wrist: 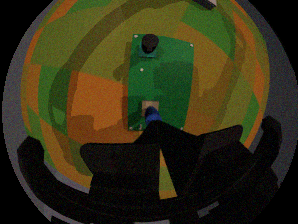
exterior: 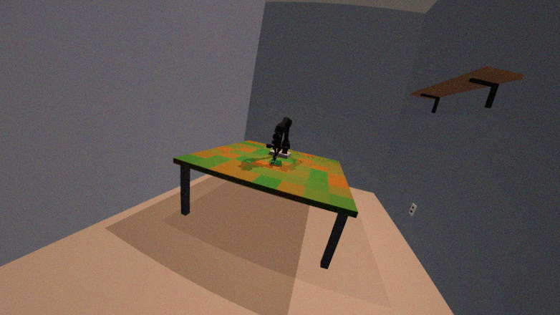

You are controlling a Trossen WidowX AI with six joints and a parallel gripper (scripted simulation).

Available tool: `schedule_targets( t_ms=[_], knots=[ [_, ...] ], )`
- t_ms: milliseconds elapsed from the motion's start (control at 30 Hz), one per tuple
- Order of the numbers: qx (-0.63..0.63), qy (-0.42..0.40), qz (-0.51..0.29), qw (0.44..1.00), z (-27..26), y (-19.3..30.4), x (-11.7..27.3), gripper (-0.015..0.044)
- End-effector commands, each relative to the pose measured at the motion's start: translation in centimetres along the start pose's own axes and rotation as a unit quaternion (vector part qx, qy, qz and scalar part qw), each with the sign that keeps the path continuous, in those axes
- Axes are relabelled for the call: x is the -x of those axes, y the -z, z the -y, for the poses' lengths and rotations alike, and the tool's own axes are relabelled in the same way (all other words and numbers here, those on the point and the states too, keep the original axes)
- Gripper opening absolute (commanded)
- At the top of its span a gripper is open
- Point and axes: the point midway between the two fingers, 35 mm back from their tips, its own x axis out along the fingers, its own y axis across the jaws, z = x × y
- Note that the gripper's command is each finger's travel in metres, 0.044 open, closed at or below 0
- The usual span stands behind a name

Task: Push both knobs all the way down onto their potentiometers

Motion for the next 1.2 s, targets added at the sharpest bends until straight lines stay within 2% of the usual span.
schedule_targets(
  t_ms=[0,1167],
  knots=[
    [-0.002,-0.002,0.002,1.0,-0.07,-0.03,-0.2,0.0],
    [-0.002,-0.002,0.002,1.0,-0.07,-0.04,-0.57,0.0]
  ],
)
